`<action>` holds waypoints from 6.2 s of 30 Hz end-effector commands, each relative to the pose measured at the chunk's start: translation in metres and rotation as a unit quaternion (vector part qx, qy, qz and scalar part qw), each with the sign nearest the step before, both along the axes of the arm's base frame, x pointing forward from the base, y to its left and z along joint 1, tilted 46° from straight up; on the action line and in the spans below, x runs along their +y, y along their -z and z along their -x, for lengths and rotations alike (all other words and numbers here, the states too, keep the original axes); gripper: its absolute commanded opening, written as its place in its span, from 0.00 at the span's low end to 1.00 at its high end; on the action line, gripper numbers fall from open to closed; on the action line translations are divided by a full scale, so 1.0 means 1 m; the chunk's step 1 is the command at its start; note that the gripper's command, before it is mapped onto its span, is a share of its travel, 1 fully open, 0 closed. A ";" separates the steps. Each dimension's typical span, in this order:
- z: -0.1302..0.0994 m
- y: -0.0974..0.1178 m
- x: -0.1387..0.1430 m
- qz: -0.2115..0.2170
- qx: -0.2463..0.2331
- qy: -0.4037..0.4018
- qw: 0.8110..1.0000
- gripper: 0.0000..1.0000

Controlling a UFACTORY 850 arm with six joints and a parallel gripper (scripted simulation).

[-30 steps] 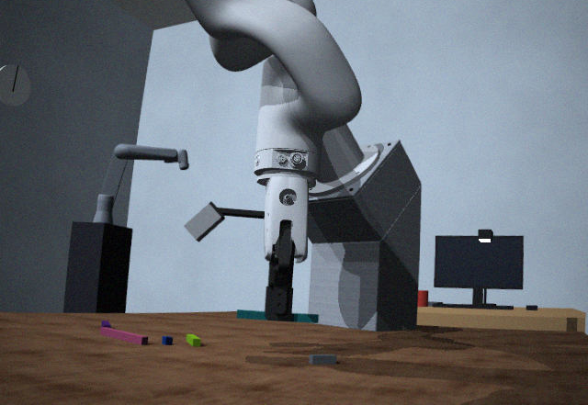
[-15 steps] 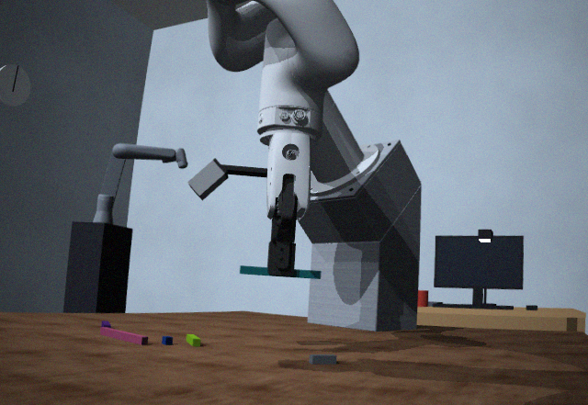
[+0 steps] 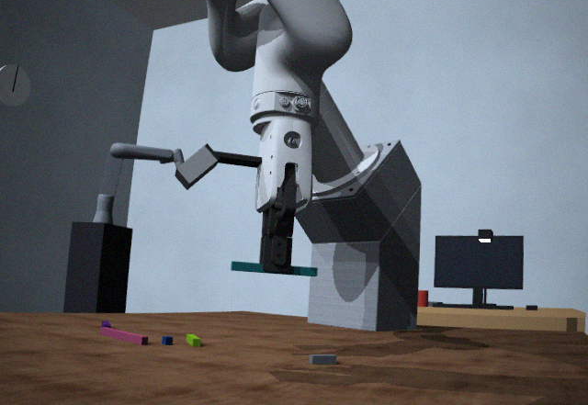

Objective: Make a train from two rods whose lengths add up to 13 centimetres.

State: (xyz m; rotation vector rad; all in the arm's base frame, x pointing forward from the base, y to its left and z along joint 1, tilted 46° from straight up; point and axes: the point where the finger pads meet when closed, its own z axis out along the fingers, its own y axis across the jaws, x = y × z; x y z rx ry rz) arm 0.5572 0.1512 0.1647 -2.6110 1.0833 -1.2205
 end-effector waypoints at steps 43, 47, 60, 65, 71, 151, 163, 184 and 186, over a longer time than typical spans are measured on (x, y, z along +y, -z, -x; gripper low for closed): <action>-0.067 0.048 -0.011 0.033 0.020 -0.019 0.999 0.04; -0.071 0.052 -0.013 0.033 0.020 -0.019 0.999 0.04; -0.072 0.053 -0.013 0.033 0.020 -0.019 0.999 0.04; -0.072 0.053 -0.013 0.033 0.020 -0.019 0.999 0.04; -0.072 0.053 -0.013 0.033 0.020 -0.019 0.999 0.04; -0.080 0.061 -0.016 0.033 0.020 -0.019 0.999 0.04; -0.080 0.061 -0.016 0.033 0.020 -0.019 0.999 0.04; -0.080 0.061 -0.016 0.033 0.020 -0.019 0.999 0.04; -0.080 0.061 -0.016 0.033 0.020 -0.019 0.999 0.08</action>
